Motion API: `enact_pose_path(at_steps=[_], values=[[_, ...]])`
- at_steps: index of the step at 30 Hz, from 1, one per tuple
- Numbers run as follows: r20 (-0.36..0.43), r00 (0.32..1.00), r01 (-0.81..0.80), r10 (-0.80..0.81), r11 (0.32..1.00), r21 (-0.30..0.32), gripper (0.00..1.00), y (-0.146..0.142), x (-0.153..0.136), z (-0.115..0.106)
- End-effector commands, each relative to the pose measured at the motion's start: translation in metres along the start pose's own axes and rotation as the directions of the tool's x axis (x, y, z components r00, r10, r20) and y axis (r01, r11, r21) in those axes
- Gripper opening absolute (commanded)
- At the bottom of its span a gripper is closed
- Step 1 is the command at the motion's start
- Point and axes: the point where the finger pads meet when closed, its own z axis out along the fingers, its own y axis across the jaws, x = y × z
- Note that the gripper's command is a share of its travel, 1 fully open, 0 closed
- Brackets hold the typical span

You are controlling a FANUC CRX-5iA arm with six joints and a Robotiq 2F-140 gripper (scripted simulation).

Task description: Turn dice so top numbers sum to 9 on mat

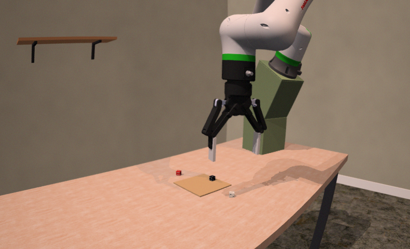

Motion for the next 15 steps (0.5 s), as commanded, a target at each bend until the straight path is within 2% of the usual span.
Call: enact_pose_path(at_steps=[1,6,7,12,15], values=[[0.019,0.985,0.172,-0.172,0.985,0.000,1.00,0.000,0.001,0.005],[0.019,0.973,0.229,-0.229,0.974,0.001,1.00,0.000,0.001,0.007],[0.019,0.946,0.323,-0.323,0.946,0.003,1.00,0.001,0.002,0.010],[0.019,0.910,0.415,-0.415,0.910,0.004,1.00,0.001,0.002,0.013],[0.019,0.865,0.501,-0.501,0.866,0.006,1.00,0.001,0.003,0.016]])
